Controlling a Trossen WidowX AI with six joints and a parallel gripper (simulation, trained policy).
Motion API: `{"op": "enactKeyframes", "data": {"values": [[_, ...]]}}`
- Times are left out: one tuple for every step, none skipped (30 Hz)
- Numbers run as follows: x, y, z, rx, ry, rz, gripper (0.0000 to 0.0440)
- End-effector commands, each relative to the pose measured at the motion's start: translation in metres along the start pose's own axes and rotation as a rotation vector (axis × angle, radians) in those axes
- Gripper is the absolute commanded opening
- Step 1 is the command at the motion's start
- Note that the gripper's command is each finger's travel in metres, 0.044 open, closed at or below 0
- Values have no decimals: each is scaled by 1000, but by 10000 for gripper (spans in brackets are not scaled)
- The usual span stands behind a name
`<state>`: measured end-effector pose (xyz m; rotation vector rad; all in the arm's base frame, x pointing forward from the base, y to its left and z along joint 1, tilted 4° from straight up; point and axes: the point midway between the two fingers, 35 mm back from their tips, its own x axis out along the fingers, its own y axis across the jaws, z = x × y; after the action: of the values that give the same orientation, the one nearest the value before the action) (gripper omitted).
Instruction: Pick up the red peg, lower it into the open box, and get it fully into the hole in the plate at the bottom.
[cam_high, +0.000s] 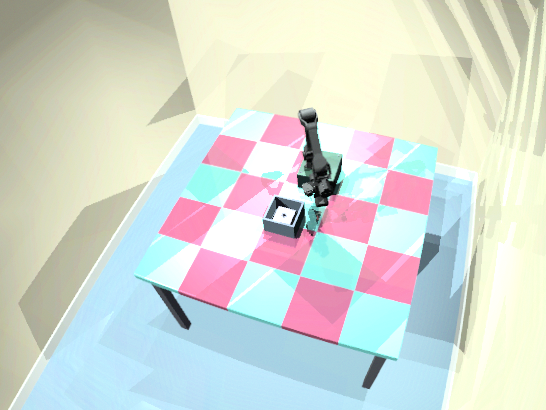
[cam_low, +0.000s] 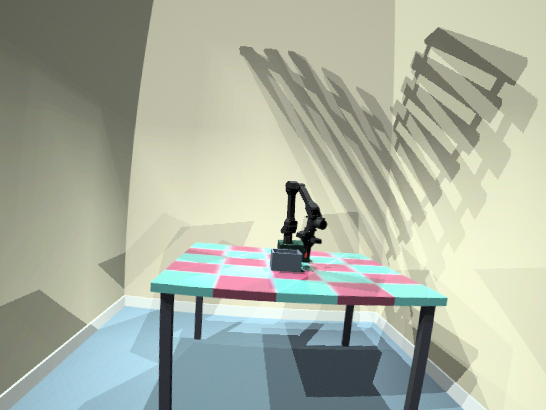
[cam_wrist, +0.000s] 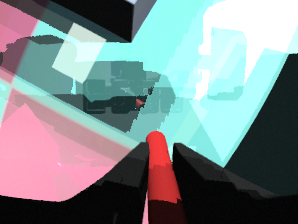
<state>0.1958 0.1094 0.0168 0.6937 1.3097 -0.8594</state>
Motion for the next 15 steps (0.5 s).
{"op": "enactKeyframes", "data": {"values": [[-11,4,8,-24,-23,21,3],[-14,6,11,-31,-28,25,3],[-17,7,13,-37,-33,29,2],[-20,8,16,-44,-39,33,2],[-23,10,18,-49,-44,37,1],[-26,11,21,-55,-48,41,0],[-29,13,24,-59,-53,45,0],[-32,14,26,-63,-57,48,0],[-35,15,29,-67,-61,52,0],[-37,17,32,-71,-65,55,0],[-40,18,35,-74,-69,59,0],[-43,20,38,-76,-72,62,0],[-45,22,41,-78,-75,65,0],[-47,23,44,-80,-79,69,0],[-50,25,47,-81,-82,72,0]]}}
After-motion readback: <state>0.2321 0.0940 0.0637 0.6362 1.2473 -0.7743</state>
